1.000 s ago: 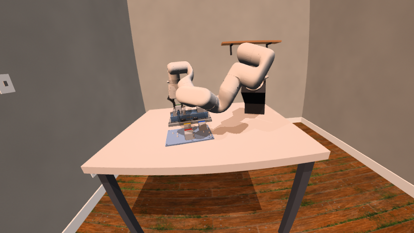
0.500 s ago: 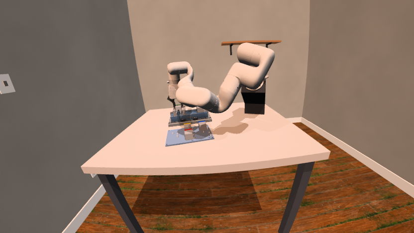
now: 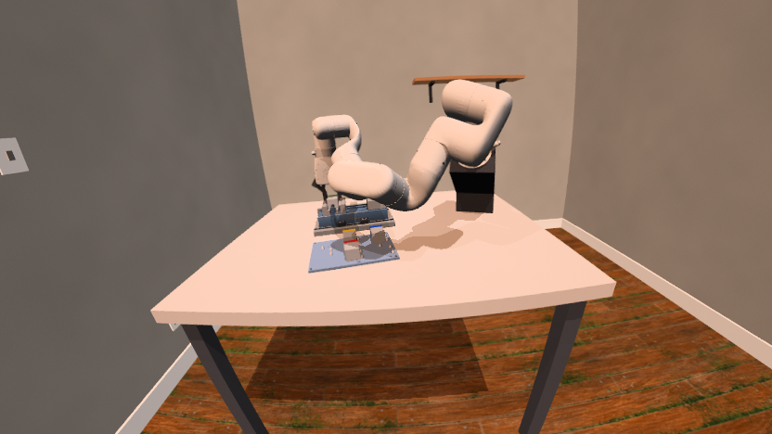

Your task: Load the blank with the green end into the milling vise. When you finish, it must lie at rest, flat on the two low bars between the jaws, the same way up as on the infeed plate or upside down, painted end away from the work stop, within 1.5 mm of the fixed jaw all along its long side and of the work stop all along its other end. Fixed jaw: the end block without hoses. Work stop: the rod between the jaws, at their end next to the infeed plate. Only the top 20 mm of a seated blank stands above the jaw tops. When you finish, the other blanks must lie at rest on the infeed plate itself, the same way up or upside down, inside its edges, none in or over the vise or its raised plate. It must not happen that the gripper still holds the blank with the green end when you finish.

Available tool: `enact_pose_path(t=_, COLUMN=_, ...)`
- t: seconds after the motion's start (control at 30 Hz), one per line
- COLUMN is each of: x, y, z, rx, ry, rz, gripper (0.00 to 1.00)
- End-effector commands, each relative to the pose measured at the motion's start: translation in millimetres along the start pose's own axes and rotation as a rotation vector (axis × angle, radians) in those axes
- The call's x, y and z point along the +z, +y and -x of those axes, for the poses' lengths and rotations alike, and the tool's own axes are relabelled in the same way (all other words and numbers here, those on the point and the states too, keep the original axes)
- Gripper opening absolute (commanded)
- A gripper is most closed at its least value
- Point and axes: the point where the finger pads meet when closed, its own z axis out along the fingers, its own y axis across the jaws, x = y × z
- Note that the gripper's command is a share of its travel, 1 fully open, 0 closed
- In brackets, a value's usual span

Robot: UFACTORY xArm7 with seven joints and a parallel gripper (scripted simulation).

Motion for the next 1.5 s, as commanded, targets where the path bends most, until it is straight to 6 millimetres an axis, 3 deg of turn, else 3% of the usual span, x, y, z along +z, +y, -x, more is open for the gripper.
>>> enact_pose_path(t=0.0, x=-1.4, y=-0.6, z=-0.5, rx=0.000, ry=0.003, rz=-0.004, gripper=0.00)
enact_pose_path(t=0.27, x=-1.3, y=-0.6, z=-0.5, rx=0.000, ry=0.003, rz=-0.004, gripper=0.00)
enact_pose_path(t=0.3, x=-1.5, y=-0.6, z=-0.5, rx=0.000, ry=0.003, rz=-0.004, gripper=1.00)
enact_pose_path(t=1.47, x=-1.5, y=-0.6, z=-0.6, rx=0.000, ry=0.003, rz=-0.004, gripper=1.00)
